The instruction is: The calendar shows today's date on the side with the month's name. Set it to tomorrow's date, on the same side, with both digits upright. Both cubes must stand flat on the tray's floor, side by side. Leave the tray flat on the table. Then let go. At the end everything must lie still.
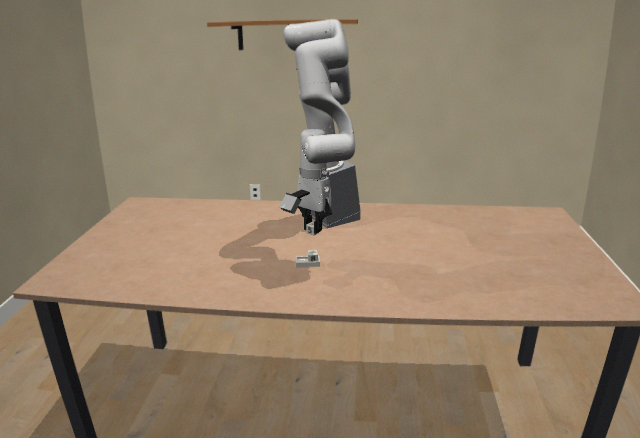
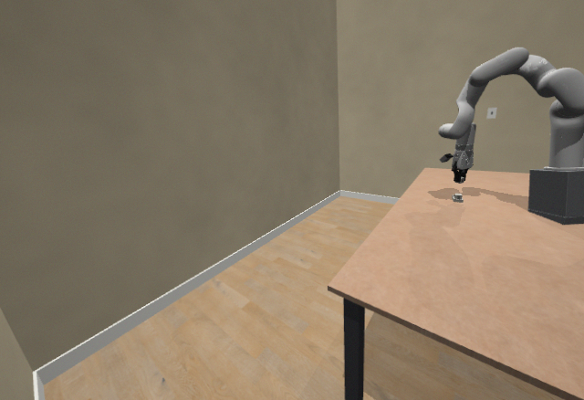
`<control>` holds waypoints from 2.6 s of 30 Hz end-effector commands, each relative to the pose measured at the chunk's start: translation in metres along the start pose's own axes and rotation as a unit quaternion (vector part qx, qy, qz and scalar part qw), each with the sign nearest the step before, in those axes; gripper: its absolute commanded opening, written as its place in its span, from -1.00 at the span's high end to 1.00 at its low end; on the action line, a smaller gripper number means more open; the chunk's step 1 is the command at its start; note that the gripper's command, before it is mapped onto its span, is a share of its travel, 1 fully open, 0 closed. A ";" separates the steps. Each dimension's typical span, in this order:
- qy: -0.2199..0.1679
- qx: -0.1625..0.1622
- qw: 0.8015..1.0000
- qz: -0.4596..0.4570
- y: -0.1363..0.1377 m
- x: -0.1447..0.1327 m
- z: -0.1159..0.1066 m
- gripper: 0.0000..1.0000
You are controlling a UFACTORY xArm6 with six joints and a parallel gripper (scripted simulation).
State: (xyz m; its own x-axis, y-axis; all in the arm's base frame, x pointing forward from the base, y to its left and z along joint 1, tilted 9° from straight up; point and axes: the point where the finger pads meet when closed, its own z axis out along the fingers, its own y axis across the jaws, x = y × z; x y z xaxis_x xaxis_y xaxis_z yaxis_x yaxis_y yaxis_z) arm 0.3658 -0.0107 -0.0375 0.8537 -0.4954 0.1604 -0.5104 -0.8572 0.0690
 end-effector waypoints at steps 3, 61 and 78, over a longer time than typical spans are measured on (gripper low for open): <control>-0.010 0.008 0.993 -0.114 -0.008 -0.005 0.000 0.47; 0.000 0.012 0.538 -0.843 -0.058 -0.054 0.003 0.47; 0.002 0.012 0.417 -0.909 -0.064 -0.063 0.004 0.47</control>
State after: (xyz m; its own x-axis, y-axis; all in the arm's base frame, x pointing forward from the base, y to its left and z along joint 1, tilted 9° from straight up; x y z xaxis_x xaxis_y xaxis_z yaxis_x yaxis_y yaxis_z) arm 0.3446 0.0739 -0.0566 -0.1513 0.9777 -0.1457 0.9828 0.1646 0.0837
